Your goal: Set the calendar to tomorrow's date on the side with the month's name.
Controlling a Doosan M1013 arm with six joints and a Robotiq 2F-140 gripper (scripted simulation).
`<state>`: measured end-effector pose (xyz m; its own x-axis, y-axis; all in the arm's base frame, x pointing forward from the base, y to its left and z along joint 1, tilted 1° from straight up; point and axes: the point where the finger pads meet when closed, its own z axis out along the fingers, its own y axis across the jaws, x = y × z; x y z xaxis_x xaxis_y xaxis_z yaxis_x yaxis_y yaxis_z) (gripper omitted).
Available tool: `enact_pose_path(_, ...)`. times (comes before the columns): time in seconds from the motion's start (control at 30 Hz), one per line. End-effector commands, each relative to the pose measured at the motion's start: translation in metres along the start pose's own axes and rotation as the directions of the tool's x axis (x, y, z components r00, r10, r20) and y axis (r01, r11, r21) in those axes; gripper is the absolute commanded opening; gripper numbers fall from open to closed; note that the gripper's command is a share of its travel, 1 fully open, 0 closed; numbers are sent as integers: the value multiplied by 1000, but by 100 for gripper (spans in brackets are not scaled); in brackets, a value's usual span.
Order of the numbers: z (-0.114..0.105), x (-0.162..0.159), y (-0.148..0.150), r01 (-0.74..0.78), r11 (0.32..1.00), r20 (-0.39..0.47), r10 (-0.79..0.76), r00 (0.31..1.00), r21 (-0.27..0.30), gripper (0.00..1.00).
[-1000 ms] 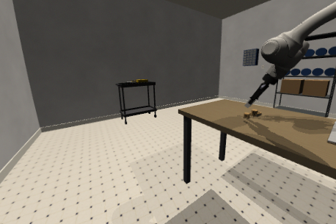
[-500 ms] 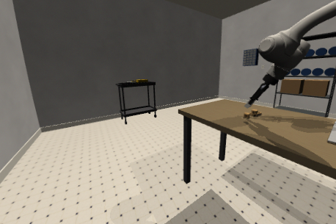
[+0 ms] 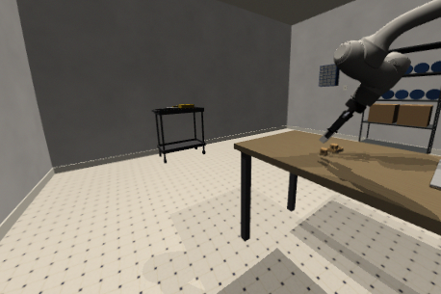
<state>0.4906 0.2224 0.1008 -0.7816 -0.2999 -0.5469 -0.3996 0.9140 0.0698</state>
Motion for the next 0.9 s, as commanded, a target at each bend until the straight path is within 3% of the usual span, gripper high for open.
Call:
enact_pose_path(0.0,1,-2,7,5,999,36,-4,999,-42,28)
enact_pose_path(0.43,0,-11,13,13,998,125,-5,992,-61,28)
enact_pose_path(0.87,-2,-14,-4,8,1000,203,-6,979,-5,28)
